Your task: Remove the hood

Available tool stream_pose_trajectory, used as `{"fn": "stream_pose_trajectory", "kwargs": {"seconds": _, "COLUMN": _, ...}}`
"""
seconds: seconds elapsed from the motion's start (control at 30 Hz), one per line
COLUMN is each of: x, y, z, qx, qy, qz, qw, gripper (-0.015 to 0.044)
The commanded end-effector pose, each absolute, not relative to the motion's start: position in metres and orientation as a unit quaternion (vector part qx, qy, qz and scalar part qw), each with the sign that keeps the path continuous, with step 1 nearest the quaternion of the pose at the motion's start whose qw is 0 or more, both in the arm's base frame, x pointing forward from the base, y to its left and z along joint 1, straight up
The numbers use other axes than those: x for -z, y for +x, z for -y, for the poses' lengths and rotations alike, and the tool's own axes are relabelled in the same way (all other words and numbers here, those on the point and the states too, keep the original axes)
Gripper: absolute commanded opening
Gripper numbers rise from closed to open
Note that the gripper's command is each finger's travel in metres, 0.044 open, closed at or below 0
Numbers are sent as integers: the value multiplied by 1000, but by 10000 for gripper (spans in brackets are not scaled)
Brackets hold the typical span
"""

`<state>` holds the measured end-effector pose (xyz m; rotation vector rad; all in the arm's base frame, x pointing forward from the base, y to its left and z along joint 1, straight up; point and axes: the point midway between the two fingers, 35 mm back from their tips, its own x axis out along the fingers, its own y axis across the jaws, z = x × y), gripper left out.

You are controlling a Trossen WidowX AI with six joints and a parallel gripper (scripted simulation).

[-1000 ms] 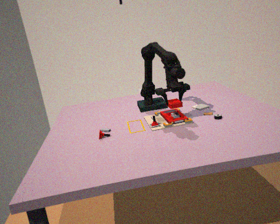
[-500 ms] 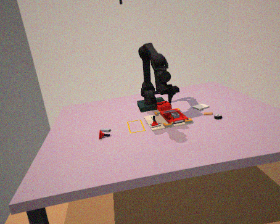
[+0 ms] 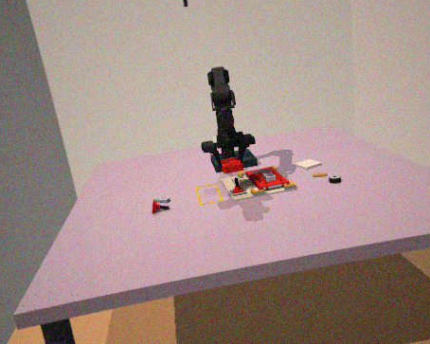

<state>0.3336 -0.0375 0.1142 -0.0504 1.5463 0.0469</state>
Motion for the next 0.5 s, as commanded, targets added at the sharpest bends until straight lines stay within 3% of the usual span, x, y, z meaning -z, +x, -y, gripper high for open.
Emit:
{"fn": "stream_pose_trajectory", "kwargs": {"seconds": 0.0, "x": -116, "y": 329, "z": 58, "qx": -22, "qy": -24, "qz": -697, "qw": 716, "gripper": 0}}
{"fn": "stream_pose_trajectory", "kwargs": {"seconds": 0.47, "x": -118, "y": 307, "z": 122, "qx": -20, "qy": -26, "qz": -698, "qw": 716, "gripper": 0}}
